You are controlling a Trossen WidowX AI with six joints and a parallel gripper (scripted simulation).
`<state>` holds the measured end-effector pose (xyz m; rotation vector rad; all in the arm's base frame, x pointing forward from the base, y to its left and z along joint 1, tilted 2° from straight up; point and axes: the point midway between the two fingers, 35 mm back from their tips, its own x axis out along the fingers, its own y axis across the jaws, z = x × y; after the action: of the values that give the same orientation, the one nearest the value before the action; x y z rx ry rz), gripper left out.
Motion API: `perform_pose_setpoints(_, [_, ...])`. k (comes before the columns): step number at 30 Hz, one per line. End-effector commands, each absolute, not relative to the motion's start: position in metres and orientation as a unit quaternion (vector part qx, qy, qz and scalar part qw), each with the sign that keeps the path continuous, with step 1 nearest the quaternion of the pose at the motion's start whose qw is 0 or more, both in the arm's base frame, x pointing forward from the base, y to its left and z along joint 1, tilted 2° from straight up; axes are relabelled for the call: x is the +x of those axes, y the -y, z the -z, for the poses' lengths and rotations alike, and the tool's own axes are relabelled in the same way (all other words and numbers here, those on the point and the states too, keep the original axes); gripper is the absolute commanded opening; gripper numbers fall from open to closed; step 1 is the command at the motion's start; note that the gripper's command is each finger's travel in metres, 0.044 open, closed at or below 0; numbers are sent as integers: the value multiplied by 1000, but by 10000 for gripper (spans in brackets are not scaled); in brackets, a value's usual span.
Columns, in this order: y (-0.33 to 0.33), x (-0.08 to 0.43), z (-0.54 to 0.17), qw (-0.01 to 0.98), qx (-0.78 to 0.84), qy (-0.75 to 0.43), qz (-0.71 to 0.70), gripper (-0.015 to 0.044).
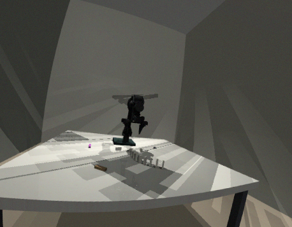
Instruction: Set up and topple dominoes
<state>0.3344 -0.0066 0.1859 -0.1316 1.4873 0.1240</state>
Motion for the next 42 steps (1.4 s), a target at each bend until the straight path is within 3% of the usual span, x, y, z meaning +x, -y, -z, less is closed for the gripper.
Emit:
perform_pose_setpoints(1, [22, 324, -180, 729, -5, -685, -5, 440])
perform_pose_setpoints(12, [107, 241, -109, 620, 377, -585, 363, 440])
perform_pose_setpoints(26, [107, 239, -106, 616, 383, -581, 368, 440])
perform_pose_setpoints(34, [107, 243, -48, 616, 383, -582, 368, 440])
perform_pose_setpoints(42, [105, 243, -40, 616, 383, -582, 368, 440])
